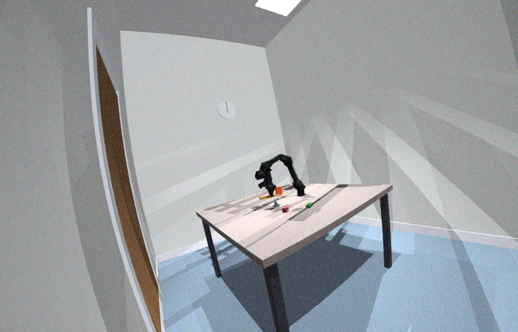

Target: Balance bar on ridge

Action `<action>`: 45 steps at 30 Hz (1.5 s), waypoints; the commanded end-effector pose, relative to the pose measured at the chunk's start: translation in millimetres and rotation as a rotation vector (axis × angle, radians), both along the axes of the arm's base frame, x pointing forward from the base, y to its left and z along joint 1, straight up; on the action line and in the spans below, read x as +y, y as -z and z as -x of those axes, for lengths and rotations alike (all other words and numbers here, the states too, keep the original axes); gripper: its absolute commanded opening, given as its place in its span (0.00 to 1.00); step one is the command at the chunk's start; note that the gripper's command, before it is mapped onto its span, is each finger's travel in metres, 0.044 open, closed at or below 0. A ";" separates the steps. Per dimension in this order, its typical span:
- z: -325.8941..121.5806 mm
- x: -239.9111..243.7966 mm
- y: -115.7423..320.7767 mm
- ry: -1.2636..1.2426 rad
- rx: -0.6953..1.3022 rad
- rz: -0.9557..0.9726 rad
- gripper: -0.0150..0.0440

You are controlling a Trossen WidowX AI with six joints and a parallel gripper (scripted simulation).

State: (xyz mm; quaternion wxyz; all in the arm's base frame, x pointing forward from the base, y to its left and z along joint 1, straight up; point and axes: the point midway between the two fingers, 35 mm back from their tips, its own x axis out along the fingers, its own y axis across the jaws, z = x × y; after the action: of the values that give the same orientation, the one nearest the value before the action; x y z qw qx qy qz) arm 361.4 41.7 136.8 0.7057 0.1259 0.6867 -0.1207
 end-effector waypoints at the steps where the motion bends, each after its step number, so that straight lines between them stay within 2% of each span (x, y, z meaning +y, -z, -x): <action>1: -0.4 0.5 5.9 -0.002 -0.001 -0.001 0.25; 15: -0.1 1.0 27.7 -0.003 -0.001 -0.001 0.25; 45: -0.2 1.0 29.3 -0.003 -0.001 -0.001 0.25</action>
State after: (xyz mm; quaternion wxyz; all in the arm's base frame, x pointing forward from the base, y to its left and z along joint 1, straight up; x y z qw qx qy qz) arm 361.5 42.6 107.8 0.7058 0.1251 0.6869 -0.1200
